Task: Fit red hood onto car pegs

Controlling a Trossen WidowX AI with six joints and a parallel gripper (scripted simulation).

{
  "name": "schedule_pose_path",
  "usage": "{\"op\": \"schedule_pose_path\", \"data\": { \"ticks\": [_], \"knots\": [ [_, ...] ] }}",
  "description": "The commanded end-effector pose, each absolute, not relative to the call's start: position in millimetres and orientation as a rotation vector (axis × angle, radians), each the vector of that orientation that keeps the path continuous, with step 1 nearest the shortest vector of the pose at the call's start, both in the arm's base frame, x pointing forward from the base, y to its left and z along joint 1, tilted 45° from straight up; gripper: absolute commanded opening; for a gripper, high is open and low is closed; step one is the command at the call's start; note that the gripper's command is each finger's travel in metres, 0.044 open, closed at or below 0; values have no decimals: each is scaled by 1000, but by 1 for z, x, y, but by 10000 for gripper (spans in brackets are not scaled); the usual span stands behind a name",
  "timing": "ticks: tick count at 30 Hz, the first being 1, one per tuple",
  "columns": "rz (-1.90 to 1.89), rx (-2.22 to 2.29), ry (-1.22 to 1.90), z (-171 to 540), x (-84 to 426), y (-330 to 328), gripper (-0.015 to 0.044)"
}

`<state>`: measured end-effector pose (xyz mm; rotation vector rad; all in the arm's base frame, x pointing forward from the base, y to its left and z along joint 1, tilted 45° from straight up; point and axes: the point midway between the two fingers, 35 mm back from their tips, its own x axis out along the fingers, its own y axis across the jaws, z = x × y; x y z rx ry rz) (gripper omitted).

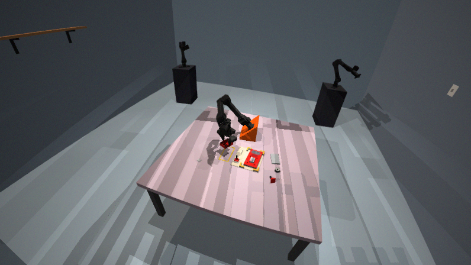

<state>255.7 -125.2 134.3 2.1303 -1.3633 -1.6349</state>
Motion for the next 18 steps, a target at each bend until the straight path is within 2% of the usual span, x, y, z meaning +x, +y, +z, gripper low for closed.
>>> {"op": "schedule_pose_path", "data": {
  "ticks": [1,18],
  "knots": [
    [-1589,2207,-1520,132,256,-126,0],
    [-1291,2435,-2143,127,257,-131,0]
  ]
}}
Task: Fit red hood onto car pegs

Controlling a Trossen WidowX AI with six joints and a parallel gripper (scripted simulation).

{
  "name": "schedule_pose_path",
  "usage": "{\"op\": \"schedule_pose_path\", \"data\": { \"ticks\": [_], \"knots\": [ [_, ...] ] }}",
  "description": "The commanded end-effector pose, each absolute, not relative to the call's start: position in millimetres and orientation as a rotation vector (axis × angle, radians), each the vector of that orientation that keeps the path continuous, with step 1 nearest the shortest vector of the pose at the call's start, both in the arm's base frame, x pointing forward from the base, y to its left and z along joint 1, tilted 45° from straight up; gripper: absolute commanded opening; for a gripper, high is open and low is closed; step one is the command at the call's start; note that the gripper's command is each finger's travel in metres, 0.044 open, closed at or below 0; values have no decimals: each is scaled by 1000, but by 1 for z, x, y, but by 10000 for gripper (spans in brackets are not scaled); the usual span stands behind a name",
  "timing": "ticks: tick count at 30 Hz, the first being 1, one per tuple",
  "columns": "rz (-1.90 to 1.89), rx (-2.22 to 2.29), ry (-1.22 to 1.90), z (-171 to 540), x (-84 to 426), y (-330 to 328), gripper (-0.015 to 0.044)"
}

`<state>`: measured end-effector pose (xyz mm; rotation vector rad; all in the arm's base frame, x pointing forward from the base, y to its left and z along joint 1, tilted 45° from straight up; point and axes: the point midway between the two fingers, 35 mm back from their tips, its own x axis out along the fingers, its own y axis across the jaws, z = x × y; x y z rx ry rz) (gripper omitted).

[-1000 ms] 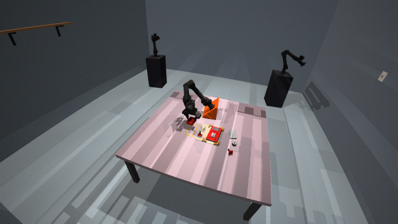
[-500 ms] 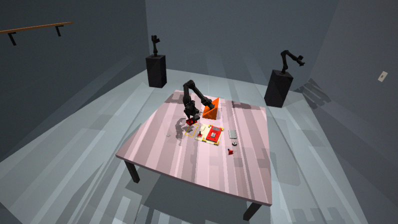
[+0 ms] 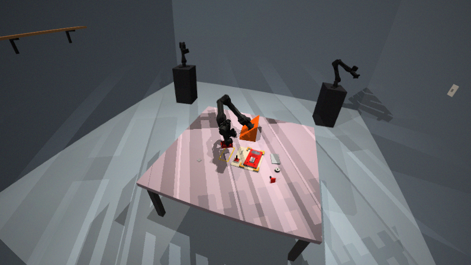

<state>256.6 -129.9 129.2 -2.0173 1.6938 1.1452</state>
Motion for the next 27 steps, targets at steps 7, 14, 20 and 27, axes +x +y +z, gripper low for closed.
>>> {"op": "schedule_pose_path", "data": {
  "ticks": [7,14,20,27],
  "knots": [
    [807,-1809,1746,125,257,-132,0],
    [590,-1663,1759,123,257,-134,0],
    [411,-1534,1757,122,257,-136,0],
    [211,-1378,1740,120,257,-138,0]
  ]
}}
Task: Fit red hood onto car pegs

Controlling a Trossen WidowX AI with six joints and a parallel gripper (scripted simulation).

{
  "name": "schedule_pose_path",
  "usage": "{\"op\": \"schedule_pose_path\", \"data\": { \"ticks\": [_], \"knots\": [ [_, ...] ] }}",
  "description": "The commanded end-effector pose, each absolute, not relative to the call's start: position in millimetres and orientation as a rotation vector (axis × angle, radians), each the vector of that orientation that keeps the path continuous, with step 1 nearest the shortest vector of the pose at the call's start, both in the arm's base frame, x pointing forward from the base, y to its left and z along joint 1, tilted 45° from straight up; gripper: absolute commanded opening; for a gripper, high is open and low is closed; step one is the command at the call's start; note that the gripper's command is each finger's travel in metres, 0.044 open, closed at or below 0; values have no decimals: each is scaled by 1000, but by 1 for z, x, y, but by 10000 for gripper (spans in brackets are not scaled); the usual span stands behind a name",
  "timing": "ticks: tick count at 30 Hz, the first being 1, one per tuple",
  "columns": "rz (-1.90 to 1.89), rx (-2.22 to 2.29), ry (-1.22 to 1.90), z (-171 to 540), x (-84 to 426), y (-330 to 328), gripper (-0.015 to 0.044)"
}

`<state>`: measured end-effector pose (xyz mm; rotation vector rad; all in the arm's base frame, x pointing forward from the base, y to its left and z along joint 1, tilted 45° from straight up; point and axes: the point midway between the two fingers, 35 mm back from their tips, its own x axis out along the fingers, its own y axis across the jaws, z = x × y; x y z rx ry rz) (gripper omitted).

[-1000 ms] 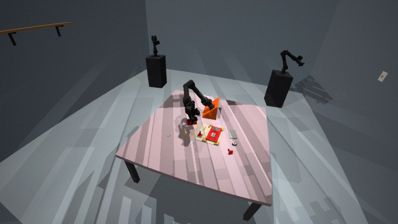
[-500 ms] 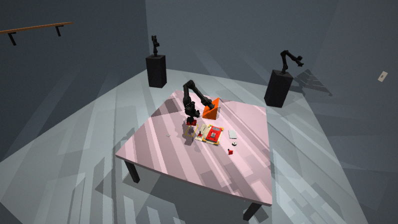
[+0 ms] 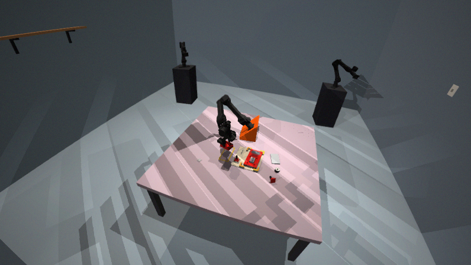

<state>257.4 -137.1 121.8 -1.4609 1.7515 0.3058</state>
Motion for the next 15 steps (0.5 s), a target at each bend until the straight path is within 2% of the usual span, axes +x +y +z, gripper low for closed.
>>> {"op": "schedule_pose_path", "data": {
  "ticks": [1,15],
  "knots": [
    [183,-1356,1736,119,257,-138,0],
    [-189,-1032,1654,116,258,-142,0]
  ]
}}
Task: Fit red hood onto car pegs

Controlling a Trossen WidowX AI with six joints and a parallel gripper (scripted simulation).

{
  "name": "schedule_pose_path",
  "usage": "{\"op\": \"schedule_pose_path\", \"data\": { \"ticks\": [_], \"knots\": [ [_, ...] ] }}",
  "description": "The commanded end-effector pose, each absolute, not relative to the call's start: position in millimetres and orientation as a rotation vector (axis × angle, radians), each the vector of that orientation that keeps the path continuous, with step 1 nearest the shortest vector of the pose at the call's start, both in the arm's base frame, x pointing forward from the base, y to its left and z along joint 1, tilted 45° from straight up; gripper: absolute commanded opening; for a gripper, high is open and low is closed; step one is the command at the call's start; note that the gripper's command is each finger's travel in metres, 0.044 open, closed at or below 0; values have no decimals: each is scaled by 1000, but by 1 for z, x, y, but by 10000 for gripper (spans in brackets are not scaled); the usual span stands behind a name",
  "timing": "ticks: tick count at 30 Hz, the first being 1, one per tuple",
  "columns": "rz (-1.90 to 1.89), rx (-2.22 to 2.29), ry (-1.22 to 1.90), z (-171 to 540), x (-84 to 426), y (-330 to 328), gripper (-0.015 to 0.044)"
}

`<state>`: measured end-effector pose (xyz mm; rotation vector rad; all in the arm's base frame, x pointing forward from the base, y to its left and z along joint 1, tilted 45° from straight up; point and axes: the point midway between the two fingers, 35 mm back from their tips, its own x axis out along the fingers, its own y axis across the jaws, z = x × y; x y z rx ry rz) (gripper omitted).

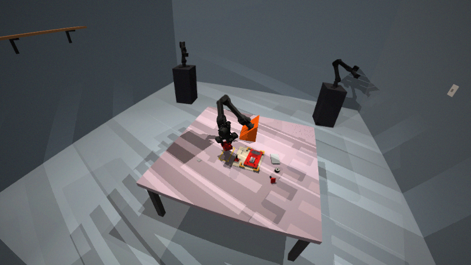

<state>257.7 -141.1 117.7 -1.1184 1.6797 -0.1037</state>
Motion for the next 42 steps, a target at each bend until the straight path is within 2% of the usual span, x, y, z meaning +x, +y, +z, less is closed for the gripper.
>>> {"op": "schedule_pose_path", "data": {
  "ticks": [1,42],
  "knots": [
    [-214,-1009,1646,115,258,-142,0],
    [-1091,-14,1124,105,258,-153,0]
  ]
}}
